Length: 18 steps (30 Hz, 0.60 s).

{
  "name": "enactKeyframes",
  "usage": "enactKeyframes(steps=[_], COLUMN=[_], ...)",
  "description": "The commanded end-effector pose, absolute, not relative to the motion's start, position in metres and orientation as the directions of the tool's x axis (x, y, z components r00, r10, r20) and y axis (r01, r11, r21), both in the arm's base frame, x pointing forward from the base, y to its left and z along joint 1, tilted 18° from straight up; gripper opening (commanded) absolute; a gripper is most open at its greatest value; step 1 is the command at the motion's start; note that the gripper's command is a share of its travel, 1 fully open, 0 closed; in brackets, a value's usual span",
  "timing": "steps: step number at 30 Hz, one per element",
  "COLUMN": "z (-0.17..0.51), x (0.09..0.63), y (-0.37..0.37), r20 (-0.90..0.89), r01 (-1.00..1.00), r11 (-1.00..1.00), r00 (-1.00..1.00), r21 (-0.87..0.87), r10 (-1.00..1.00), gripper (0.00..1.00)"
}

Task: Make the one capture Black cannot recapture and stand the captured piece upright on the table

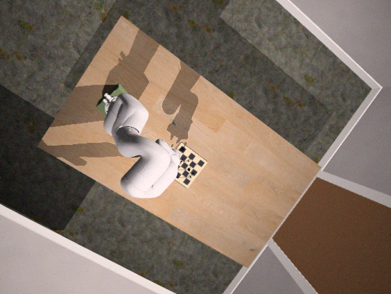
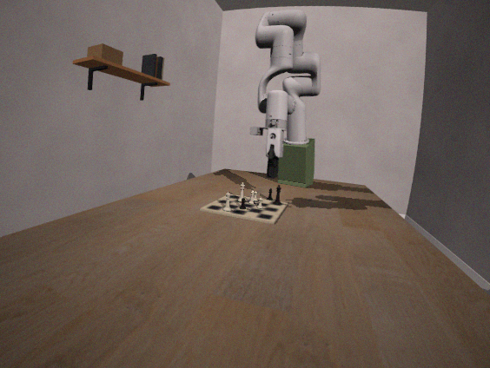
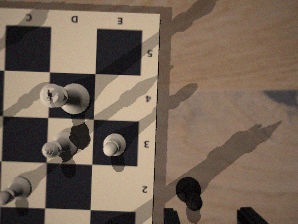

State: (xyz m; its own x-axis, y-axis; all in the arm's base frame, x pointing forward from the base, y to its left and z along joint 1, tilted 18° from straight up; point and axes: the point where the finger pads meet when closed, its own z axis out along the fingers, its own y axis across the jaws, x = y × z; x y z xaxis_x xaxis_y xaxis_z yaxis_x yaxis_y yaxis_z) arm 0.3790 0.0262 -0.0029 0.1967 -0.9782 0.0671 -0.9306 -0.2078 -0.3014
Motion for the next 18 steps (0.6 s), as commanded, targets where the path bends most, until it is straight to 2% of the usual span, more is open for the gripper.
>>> enactKeyframes(steps=[1,9,10,18], z=[0.0126,0.0161,0.0161,0.0161], x=[0.3739,0.3727,0.3727,0.3727], y=[0.0255,0.0257,0.0257,0.0257], r20=[0.076,0.076,0.076,0.076], r01=[-0.932,-0.932,-0.932,-0.932], r11=[-0.209,-0.209,-0.209,-0.209], r00=[0.195,0.195,0.195,0.195], r21=[-0.295,-0.295,-0.295,-0.295], r10=[-0.978,-0.978,-0.978,-0.978], gripper=[0.39,0.39,1.0,1.0])
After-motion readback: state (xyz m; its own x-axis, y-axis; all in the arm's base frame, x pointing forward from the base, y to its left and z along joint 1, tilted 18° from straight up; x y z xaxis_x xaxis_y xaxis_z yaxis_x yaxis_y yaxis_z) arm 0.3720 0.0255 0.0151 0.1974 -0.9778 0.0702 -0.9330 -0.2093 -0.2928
